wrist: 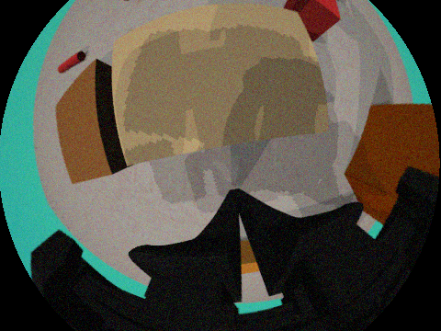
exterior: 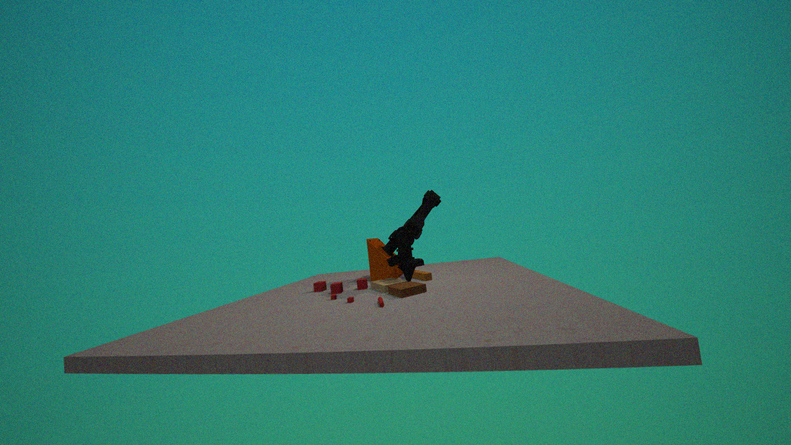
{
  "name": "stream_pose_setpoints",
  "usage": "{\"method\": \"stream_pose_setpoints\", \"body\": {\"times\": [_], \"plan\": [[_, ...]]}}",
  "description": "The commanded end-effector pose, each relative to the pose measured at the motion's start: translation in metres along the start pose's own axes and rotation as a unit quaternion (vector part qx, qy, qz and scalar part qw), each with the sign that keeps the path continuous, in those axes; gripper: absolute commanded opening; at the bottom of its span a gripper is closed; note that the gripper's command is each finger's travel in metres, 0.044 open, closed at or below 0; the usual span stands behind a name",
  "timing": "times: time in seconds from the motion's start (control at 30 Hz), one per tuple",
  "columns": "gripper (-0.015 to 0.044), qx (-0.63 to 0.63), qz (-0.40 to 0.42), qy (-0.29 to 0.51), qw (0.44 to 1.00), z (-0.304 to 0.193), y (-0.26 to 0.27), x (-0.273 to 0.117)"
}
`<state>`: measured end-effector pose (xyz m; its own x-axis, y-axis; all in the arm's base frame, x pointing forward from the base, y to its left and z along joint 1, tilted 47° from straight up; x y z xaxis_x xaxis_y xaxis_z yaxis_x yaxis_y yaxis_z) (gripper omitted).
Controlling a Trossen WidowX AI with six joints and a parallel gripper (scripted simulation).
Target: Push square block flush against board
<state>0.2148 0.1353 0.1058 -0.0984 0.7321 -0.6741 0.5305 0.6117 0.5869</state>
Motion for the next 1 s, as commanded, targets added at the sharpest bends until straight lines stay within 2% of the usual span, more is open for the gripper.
{"method": "stream_pose_setpoints", "body": {"times": [0.0, 0.17, 0.33, 0.6, 0.97], "plan": [[0.0, 0.001, -0.001, -0.002, 1.0, -0.007, 0.0, 0.0], [0.0, 0.0, 0.0, 0.0, 1.0, -0.008, 0.001, -0.002], [0.0, 0.001, 0.0, -0.002, 1.0, -0.01, 0.001, -0.053], [0.0, 0.0, -0.001, -0.009, 1.0, -0.001, 0.003, -0.051], [0.0, -0.005, -0.008, -0.017, 1.0, 0.116, -0.007, -0.059]]}}
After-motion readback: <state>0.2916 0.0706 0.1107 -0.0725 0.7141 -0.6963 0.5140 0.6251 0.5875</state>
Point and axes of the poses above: the point midway between the two fingers, 35 mm back from their tips, its own x axis out along the fingers, its own y axis across the jaws, z = x × y, the point moved 9 cm from there along -x, back along the fingers, and after that the axes turned 10 degrees about -x, right-handed, at the moved point
